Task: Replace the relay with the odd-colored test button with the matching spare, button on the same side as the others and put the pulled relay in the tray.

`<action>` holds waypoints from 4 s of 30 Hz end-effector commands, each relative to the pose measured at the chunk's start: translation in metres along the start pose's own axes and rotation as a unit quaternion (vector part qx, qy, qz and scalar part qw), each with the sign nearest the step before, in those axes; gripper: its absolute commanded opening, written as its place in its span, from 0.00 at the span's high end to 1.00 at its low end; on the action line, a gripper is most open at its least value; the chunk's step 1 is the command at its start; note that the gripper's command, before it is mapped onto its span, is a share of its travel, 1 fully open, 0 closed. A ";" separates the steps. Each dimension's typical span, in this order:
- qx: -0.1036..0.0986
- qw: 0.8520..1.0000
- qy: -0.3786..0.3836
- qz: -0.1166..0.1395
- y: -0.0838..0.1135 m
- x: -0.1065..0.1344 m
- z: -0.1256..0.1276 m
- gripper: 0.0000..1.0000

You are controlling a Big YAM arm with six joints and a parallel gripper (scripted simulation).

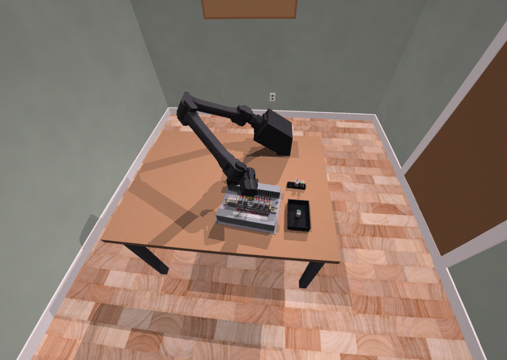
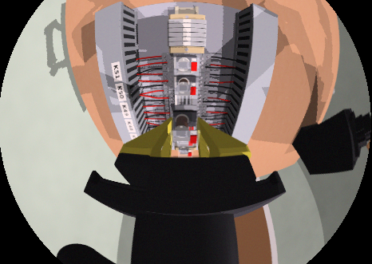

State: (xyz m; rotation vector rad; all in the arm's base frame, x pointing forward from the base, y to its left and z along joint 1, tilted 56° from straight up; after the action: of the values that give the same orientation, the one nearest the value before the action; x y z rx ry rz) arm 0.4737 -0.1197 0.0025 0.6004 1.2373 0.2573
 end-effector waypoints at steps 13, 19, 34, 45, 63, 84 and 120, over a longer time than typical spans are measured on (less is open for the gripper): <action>0.007 1.000 0.000 -0.005 -0.021 -0.002 0.001 1.00; 0.007 1.000 0.000 -0.005 -0.026 -0.002 0.001 1.00; 0.008 1.000 0.001 -0.005 -0.035 -0.002 -0.001 1.00; 0.007 1.000 -0.001 -0.005 -0.040 -0.002 0.001 1.00; 0.007 1.000 -0.001 -0.004 -0.045 -0.002 0.001 1.00; 0.006 1.000 -0.004 -0.004 -0.046 -0.002 0.003 1.00; 0.006 1.000 -0.004 -0.004 -0.046 -0.002 0.004 1.00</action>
State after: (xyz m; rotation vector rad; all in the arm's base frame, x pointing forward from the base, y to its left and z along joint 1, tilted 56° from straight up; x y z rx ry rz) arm 0.4683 -0.1483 -0.0186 0.6013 1.2401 0.2571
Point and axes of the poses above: the point where the finger pads meet when closed, its own y axis back along the fingers, its own z axis across the jaws, x = y × z, the point moved 6 cm from there along y, back along the fingers, and after that the axes turned 7 degrees about -y, right-handed, at the moved point
